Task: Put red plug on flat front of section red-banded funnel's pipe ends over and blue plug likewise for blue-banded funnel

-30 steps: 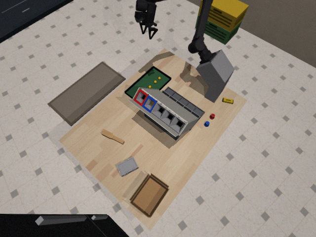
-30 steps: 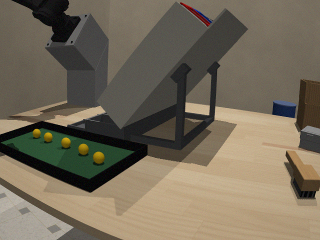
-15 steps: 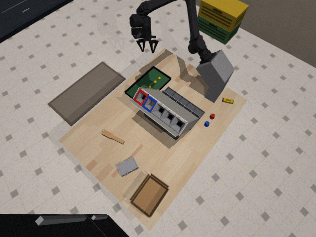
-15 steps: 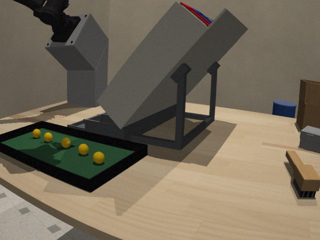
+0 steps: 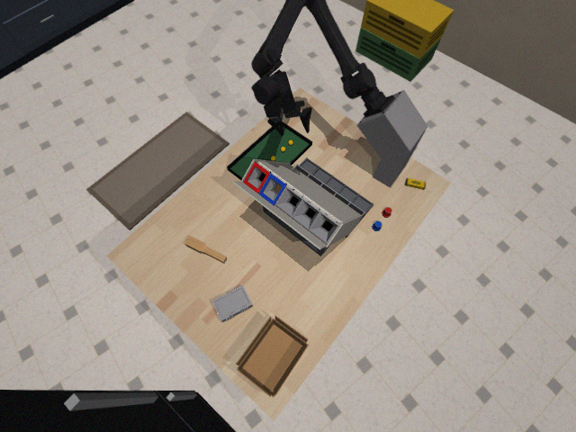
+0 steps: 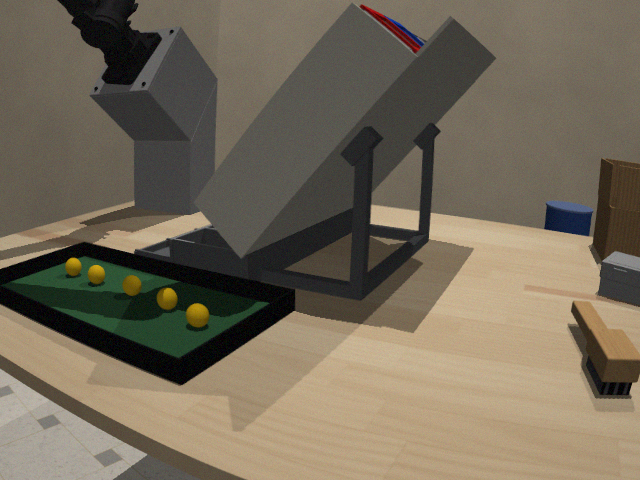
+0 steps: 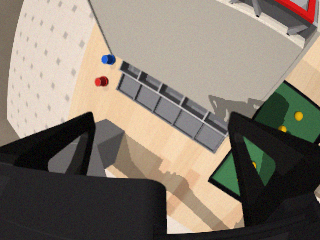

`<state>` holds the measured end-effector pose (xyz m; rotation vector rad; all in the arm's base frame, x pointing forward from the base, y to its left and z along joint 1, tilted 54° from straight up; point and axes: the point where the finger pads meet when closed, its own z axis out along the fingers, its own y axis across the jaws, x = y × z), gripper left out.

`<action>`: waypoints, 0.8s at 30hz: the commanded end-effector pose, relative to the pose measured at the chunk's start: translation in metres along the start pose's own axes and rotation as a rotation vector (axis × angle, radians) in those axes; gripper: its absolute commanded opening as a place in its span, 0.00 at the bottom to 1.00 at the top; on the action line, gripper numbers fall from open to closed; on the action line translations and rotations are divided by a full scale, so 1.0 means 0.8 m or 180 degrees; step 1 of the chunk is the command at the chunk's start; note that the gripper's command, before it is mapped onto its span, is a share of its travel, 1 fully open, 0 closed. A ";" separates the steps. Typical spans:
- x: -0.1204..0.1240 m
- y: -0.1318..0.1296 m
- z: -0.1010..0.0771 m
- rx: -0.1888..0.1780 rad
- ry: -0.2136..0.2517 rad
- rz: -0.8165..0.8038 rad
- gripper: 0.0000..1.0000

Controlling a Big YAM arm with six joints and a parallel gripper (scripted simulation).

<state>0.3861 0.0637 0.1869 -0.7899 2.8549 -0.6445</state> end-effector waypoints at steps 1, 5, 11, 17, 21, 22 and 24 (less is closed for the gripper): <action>-0.038 -0.002 -0.017 0.0001 -0.0150 0.0029 1.00; -0.015 0.043 -0.007 0.0011 -0.0148 0.0043 1.00; 0.019 0.110 0.007 0.0026 -0.0144 0.0064 1.00; 0.048 0.166 0.019 0.0038 -0.0141 0.0081 1.00; 0.048 0.170 0.020 0.0033 -0.0139 0.0041 1.00; 0.048 0.172 0.020 0.0031 -0.0139 0.0027 1.00; 0.049 0.175 0.021 0.0028 -0.0137 0.0000 1.00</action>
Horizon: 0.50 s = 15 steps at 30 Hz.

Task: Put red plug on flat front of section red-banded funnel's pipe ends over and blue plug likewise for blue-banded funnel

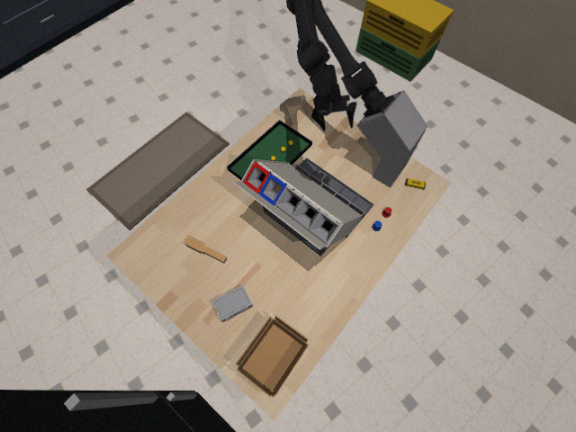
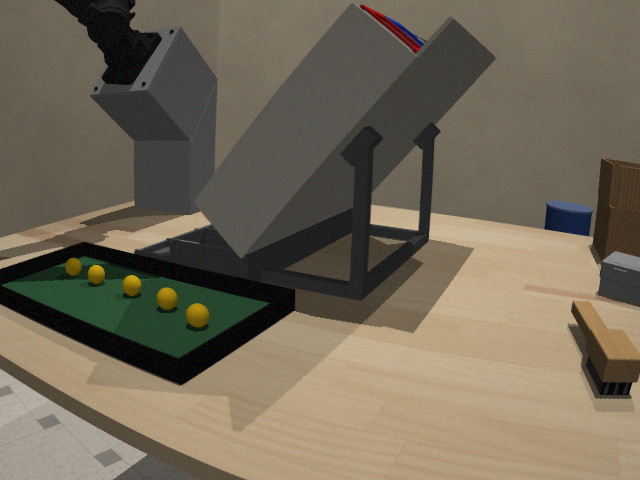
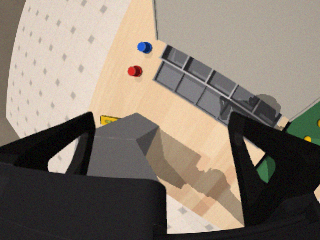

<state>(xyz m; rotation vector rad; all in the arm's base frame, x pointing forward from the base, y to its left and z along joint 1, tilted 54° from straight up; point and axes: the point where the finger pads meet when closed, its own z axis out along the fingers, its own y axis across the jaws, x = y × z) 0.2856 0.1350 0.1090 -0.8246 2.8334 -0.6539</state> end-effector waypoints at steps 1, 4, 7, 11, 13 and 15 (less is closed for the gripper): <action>-0.013 0.007 -0.007 -0.0004 -0.0098 0.0063 1.00; -0.012 0.011 -0.006 -0.0010 -0.0096 0.0022 1.00; -0.012 0.016 -0.005 -0.0015 -0.0095 -0.0018 1.00; -0.011 0.019 -0.004 -0.0019 -0.0094 -0.0045 1.00; -0.007 0.013 0.006 -0.0018 -0.0090 -0.0040 1.00; -0.003 0.007 0.017 -0.0016 -0.0087 -0.0035 1.00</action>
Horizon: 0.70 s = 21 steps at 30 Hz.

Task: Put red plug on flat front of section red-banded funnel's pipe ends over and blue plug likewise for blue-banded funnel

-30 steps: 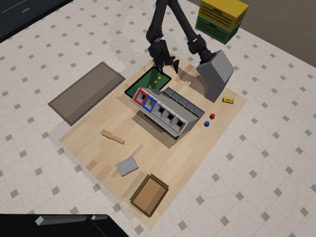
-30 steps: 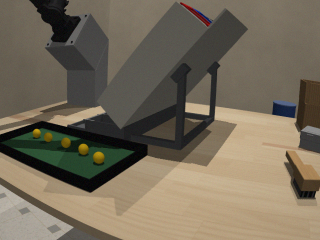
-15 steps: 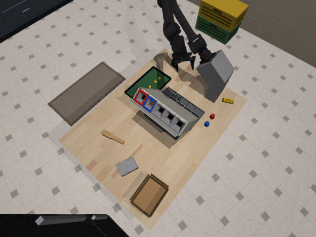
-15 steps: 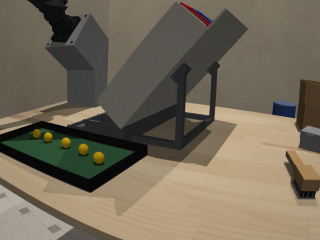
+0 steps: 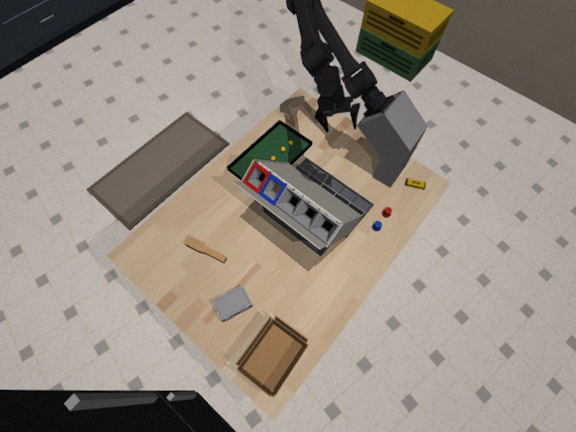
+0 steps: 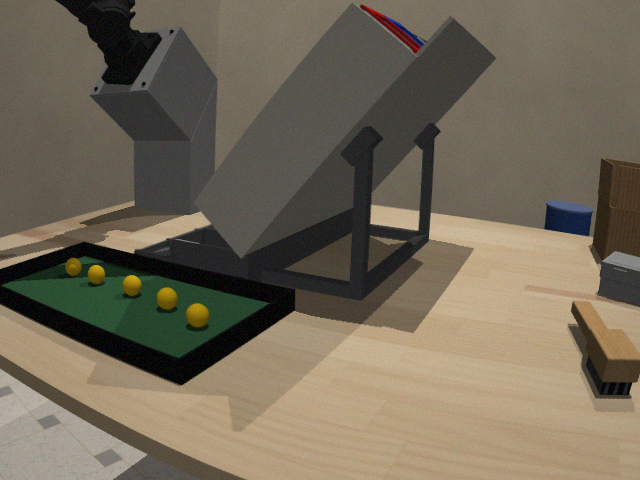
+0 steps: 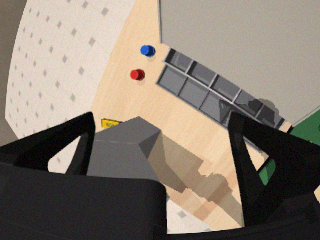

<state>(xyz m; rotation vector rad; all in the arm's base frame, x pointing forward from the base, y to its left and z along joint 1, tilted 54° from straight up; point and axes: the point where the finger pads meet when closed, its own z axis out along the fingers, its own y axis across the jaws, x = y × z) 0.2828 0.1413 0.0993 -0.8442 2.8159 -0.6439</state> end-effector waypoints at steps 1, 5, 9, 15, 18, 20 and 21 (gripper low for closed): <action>0.001 -0.009 0.015 -0.0012 -0.0030 0.0007 1.00; 0.011 -0.021 0.037 -0.0010 -0.0023 0.0017 1.00; 0.020 -0.032 0.059 -0.0007 -0.0016 0.0027 1.00; 0.028 -0.042 0.079 -0.0006 -0.0003 0.0040 1.00; 0.034 -0.047 0.093 -0.0006 0.0012 0.0052 1.00; 0.038 -0.051 0.103 -0.0007 0.0021 0.0060 1.00; 0.040 -0.053 0.108 -0.0007 0.0026 0.0064 1.00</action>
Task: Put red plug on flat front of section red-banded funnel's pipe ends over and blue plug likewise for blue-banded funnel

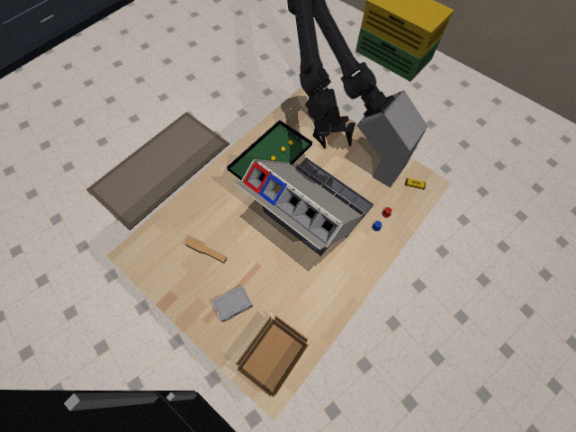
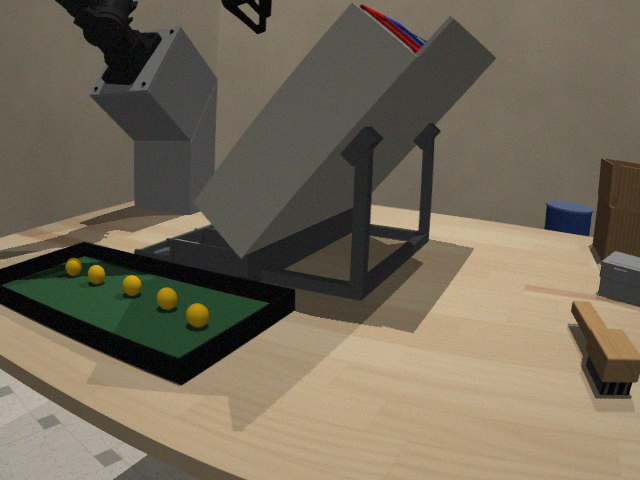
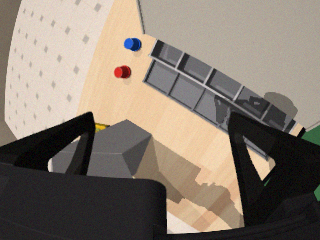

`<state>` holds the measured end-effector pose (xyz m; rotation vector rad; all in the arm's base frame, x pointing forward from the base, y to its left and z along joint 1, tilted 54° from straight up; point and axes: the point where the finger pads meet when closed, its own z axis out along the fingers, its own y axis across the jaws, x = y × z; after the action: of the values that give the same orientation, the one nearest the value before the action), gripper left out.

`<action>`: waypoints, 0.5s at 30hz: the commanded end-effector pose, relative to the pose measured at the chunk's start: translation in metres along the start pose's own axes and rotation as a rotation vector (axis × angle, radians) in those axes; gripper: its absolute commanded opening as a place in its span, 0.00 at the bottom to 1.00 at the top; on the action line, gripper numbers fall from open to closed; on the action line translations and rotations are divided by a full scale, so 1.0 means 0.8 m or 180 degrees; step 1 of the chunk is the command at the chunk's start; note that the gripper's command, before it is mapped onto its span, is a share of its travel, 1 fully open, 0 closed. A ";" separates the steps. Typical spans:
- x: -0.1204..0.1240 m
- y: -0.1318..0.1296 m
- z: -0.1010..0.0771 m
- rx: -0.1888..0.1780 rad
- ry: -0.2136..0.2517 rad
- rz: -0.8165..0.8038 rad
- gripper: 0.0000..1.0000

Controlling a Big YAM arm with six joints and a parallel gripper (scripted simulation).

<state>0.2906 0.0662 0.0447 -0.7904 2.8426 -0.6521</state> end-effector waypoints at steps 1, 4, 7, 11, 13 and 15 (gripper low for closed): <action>-0.003 -0.009 0.015 -0.0008 -0.0037 -0.0045 1.00; 0.002 -0.015 0.029 -0.0008 -0.0022 -0.0033 1.00; 0.008 -0.020 0.044 -0.0009 -0.0008 -0.0021 1.00; 0.009 -0.022 0.047 -0.0007 -0.0009 -0.0012 1.00; 0.010 -0.024 0.051 -0.0005 -0.0010 -0.0002 1.00; 0.011 -0.026 0.054 -0.0003 -0.0011 0.0008 1.00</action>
<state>0.2959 0.0309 0.0161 -0.7769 2.8537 -0.6588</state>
